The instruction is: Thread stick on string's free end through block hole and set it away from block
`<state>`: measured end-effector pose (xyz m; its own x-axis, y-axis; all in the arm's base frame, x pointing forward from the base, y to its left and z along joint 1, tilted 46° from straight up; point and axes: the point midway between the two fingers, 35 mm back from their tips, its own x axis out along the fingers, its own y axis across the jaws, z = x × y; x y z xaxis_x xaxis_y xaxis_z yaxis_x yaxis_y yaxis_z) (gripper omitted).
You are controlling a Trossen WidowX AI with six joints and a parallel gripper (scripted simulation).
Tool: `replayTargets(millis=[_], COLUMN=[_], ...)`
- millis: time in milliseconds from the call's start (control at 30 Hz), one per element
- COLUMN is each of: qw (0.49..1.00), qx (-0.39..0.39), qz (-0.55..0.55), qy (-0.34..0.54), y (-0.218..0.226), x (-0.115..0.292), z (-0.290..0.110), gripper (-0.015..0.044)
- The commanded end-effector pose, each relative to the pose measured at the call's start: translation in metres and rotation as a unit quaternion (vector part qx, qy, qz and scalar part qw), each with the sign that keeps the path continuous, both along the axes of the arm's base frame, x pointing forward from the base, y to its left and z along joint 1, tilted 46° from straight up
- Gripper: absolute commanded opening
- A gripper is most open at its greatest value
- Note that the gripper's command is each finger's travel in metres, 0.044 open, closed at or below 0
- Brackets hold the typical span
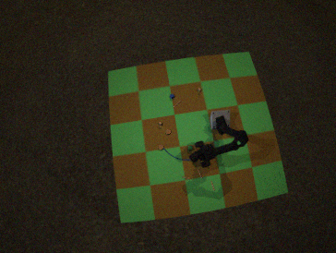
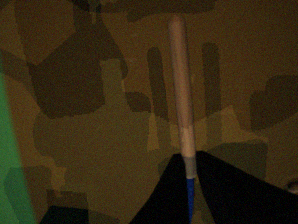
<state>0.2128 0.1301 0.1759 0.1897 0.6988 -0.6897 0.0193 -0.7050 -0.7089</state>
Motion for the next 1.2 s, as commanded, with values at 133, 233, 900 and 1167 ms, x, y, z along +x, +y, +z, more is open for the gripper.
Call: replayTargets(millis=[133,233,900,1167], qw=[1.000,1.000,1.000,0.997], qx=[0.001,0.001,0.002,0.017], qz=[0.002,0.002,0.000,-0.055], qy=[-0.004,-0.003,0.000,0.055], y=[-0.007,-0.009,-0.020,-0.020], x=[-0.001,-0.002,-0.007,-0.003], z=[0.008,0.011,0.021,0.023], gripper=[0.0000,0.0000,0.0000,0.0000])
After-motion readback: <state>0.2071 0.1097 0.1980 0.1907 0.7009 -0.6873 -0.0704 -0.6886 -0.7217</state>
